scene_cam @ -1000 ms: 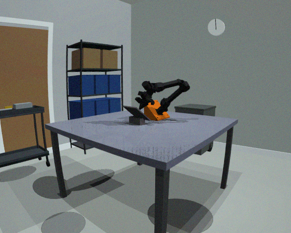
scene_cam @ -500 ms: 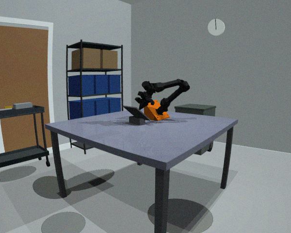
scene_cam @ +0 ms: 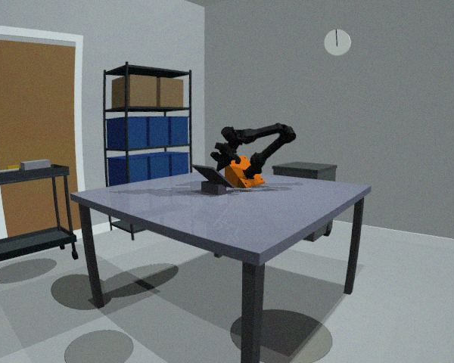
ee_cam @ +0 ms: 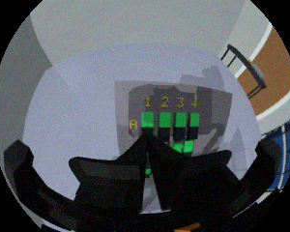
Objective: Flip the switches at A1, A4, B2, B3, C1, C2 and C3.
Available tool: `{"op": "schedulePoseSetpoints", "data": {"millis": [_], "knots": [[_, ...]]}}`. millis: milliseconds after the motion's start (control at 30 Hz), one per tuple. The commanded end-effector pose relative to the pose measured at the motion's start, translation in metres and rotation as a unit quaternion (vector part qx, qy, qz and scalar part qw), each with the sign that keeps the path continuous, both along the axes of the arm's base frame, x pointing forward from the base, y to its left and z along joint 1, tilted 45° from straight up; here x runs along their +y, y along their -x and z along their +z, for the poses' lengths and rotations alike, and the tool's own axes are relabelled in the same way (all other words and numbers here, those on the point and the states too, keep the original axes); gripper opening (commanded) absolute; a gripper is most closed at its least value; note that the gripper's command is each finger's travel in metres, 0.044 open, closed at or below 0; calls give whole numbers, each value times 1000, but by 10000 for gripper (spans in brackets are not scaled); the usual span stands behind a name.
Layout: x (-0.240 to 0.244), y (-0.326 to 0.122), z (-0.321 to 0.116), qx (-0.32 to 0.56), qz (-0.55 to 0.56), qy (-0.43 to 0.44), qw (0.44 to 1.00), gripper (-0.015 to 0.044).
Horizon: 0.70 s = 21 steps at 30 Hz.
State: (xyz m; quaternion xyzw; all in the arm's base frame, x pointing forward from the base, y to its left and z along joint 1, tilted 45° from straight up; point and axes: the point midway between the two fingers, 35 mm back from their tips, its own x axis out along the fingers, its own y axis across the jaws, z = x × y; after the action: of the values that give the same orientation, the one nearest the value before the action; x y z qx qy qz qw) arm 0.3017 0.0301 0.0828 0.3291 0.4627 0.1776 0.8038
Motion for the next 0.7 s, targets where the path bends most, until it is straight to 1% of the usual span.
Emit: {"op": "schedulePoseSetpoints", "data": {"millis": [0,667], "knots": [[0,0,-1,3,-3,0,1000,0],[2,-2,-3,3,-3,-1,1000,0]]}}
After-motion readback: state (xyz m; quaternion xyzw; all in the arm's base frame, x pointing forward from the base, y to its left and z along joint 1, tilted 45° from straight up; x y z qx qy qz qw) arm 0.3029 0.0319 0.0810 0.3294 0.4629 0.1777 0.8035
